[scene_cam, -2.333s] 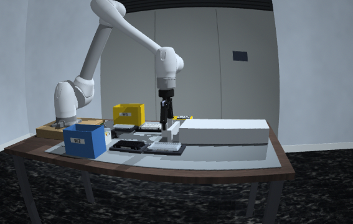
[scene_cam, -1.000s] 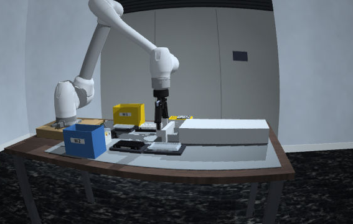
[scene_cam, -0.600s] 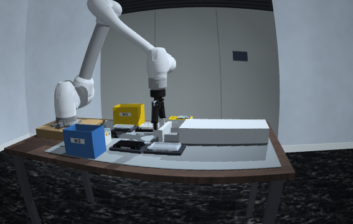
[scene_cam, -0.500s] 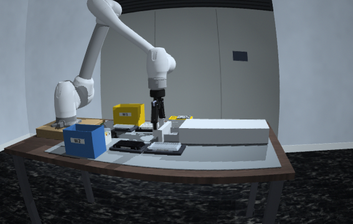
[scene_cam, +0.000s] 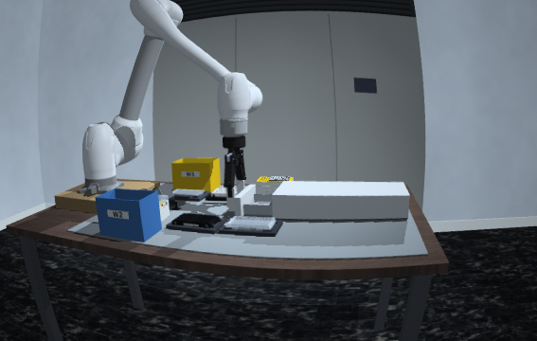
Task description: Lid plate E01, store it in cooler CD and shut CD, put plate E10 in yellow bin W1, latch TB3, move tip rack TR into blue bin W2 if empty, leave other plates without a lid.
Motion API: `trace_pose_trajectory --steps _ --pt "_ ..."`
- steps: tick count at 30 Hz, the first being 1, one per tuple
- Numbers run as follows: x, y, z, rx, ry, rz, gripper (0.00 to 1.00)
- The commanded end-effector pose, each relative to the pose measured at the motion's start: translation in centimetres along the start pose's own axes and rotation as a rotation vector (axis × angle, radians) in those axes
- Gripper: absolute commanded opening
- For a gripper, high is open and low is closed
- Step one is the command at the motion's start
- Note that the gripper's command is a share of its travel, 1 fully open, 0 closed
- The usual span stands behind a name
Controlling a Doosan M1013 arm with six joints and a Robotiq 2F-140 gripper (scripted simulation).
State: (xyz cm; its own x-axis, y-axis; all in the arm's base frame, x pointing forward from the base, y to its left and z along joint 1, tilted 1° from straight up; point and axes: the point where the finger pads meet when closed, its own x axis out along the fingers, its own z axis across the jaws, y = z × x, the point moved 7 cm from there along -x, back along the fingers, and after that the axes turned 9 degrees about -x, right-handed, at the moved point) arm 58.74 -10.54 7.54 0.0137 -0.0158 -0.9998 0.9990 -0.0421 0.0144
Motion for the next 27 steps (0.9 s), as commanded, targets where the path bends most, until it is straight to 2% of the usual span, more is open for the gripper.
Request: trace_pose_trajectory --steps 1,27 --pt "0.0 -0.2 0.0 0.000 0.000 0.000 0.00" --pt "0.0 -3.1 -0.5 0.000 0.000 0.000 0.00"
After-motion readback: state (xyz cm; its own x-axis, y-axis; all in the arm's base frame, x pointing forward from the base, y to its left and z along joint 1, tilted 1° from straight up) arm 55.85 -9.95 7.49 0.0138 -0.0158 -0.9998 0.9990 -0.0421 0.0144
